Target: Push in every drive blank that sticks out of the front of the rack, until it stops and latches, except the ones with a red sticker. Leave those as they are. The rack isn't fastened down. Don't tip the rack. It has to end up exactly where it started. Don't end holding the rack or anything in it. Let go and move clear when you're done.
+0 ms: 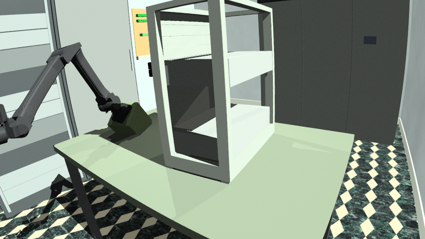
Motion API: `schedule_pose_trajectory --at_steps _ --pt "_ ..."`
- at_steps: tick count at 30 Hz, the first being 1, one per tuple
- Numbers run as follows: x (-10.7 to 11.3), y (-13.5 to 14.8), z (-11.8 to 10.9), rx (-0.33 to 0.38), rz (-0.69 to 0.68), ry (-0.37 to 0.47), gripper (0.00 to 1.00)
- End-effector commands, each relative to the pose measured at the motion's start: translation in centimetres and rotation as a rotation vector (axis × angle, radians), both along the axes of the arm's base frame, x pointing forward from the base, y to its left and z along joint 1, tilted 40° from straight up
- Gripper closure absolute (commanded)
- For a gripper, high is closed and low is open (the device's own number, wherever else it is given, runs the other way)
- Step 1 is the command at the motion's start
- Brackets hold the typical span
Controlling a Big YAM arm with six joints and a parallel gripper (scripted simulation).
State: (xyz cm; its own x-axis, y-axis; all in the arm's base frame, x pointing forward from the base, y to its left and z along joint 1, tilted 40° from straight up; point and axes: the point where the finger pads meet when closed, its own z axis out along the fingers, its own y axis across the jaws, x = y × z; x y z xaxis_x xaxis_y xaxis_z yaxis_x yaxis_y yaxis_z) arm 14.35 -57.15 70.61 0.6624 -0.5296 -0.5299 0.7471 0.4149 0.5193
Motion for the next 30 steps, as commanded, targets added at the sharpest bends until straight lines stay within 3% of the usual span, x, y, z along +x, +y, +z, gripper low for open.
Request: schedule_pose_trajectory --at_steps 1,17,18,30 --pt "-0.2 0.6 0.8 -0.015 0.0 -0.005 0.0" --pt "-0.2 0.6 0.8 -0.015 0.0 -0.005 0.0" --pt "-0.4 1.2 2.2 -0.042 0.0 -0.014 0.0" --pt "-0.4 1.2 2.2 -0.042 0.0 -0.014 0.0"
